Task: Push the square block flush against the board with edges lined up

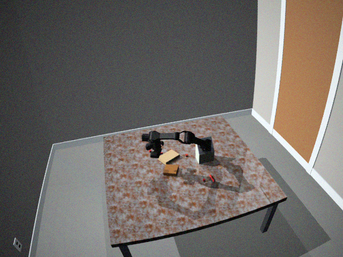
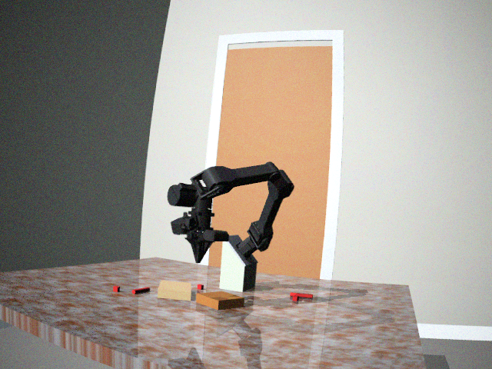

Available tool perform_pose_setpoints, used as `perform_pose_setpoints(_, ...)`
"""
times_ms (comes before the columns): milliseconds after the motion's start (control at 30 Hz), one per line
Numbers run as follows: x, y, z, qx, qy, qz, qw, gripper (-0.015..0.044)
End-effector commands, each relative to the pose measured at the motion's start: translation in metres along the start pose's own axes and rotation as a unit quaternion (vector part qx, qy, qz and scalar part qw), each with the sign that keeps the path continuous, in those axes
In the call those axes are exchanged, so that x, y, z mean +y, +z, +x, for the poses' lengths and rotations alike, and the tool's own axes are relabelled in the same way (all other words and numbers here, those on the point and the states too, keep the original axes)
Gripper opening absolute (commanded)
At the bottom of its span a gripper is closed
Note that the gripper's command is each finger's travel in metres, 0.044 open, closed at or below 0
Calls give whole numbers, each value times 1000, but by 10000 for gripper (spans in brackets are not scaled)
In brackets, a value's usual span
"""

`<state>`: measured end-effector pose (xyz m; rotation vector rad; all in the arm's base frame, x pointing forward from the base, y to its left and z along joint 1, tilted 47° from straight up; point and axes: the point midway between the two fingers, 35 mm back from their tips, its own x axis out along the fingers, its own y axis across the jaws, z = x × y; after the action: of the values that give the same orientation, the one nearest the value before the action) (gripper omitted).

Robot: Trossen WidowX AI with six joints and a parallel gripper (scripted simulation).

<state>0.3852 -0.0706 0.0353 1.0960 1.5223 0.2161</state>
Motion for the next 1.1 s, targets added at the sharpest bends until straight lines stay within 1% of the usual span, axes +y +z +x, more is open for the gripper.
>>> perform_pose_setpoints(0,0,0,0,0,-2,-2,1000,0)
perform_pose_setpoints(633,0,0,0,0,0,-3,1000,0)
perform_pose_setpoints(867,12,-5,11,-1,-2,-111,994,0)
perform_pose_setpoints(1067,23,-12,20,-1,-4,-212,977,0)
